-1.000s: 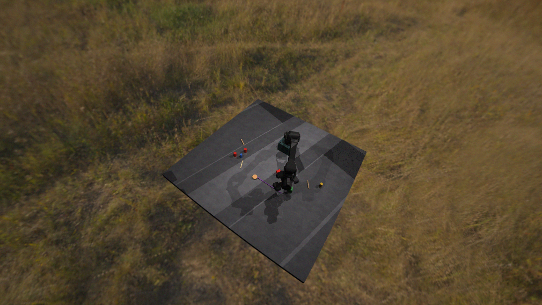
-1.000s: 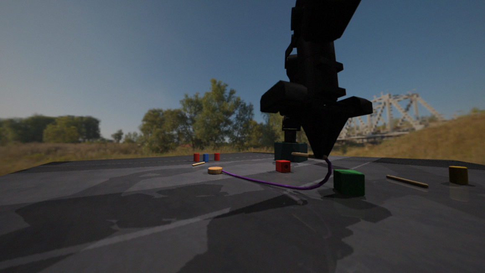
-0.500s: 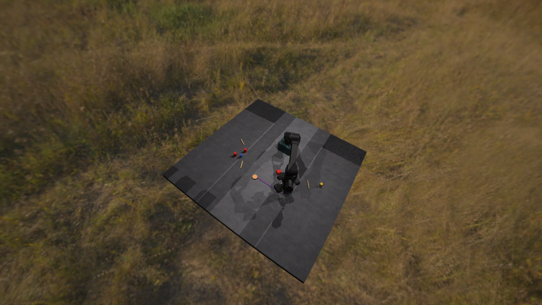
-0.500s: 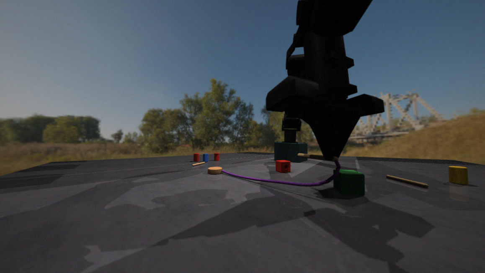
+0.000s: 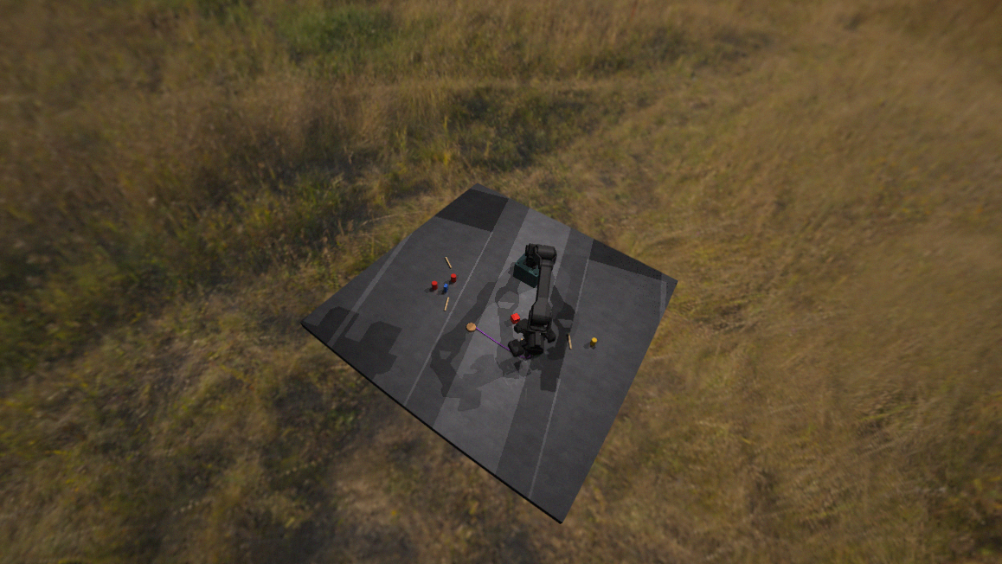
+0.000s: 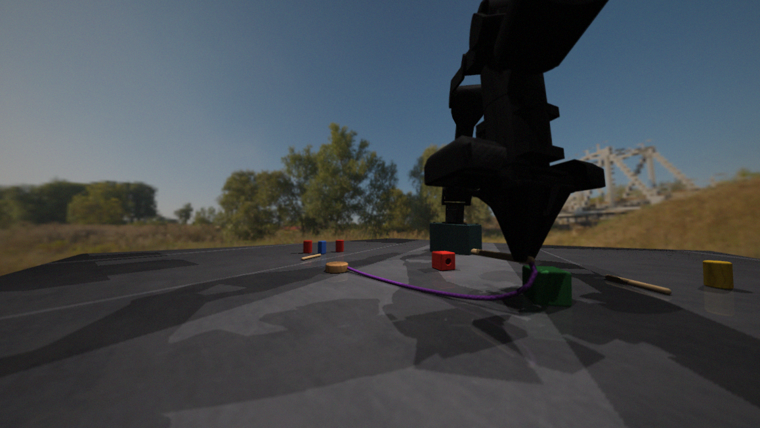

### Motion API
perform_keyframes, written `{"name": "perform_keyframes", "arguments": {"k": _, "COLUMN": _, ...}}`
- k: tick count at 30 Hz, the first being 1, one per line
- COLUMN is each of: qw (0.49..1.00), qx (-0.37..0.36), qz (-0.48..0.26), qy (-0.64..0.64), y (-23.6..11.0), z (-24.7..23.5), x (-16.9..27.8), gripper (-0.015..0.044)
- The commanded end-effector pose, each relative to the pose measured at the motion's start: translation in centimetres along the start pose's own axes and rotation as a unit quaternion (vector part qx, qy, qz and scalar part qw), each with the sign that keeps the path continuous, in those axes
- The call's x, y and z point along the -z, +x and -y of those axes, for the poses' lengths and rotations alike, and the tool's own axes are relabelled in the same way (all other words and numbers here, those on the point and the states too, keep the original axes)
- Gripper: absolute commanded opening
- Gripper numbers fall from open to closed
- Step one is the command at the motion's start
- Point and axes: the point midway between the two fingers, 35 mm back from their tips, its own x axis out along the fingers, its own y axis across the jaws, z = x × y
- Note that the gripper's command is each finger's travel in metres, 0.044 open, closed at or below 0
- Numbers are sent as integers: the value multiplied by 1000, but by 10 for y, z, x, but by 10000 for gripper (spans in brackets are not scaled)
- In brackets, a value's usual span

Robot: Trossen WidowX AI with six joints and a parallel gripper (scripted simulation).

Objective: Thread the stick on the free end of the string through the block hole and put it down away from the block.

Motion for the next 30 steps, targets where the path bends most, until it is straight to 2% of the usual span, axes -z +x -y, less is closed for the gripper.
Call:
{"name": "perform_keyframes", "arguments": {"k": 1, "qw": 1000, "qx": 1, "qz": -2, "qy": 2, "y": 3, "z": 5, "x": -1, "gripper": 0}}
{"name": "perform_keyframes", "arguments": {"k": 30, "qw": 1000, "qx": 3, "qz": 0, "qy": 2, "y": 27, "z": 30, "x": -16, "gripper": 0}}
